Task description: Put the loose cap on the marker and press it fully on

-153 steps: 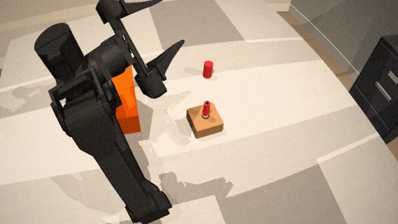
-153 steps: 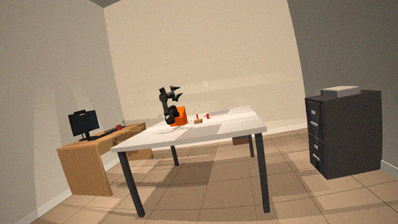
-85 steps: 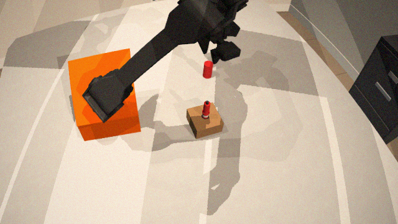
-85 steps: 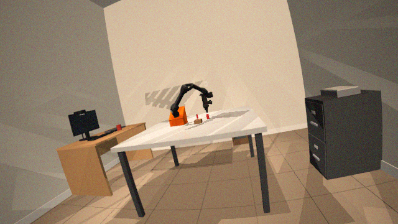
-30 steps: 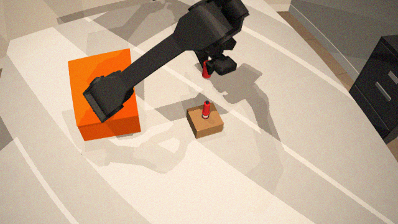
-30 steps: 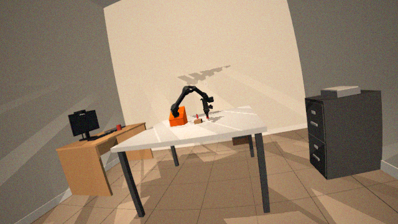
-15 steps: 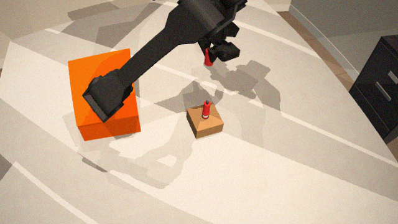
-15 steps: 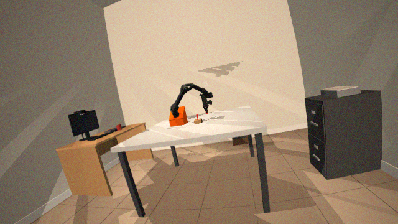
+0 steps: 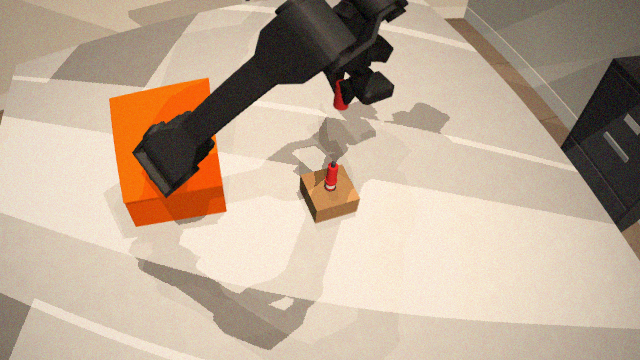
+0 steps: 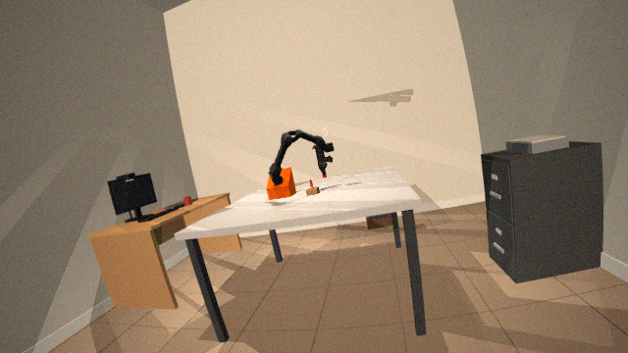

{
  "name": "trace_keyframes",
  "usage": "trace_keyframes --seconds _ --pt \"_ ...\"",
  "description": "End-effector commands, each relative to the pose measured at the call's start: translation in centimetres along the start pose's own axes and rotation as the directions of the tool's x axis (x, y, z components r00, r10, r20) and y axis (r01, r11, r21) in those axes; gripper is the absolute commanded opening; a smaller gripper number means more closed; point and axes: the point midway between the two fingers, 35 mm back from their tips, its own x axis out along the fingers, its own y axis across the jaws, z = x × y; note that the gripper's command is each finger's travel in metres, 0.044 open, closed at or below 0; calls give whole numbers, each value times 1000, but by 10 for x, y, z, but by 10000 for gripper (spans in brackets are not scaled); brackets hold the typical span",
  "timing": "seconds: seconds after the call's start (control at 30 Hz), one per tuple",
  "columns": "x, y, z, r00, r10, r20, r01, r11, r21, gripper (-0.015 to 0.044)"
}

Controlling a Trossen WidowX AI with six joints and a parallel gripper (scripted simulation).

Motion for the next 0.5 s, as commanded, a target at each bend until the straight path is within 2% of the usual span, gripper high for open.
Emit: trace_keyframes --seconds 0.0,0.47 --pt "-4 -9 -5 1000 -1 -1 1 1000 -6 0" --pt "-19 -44 -25 1000 -3 4 3 1000 -10 0"
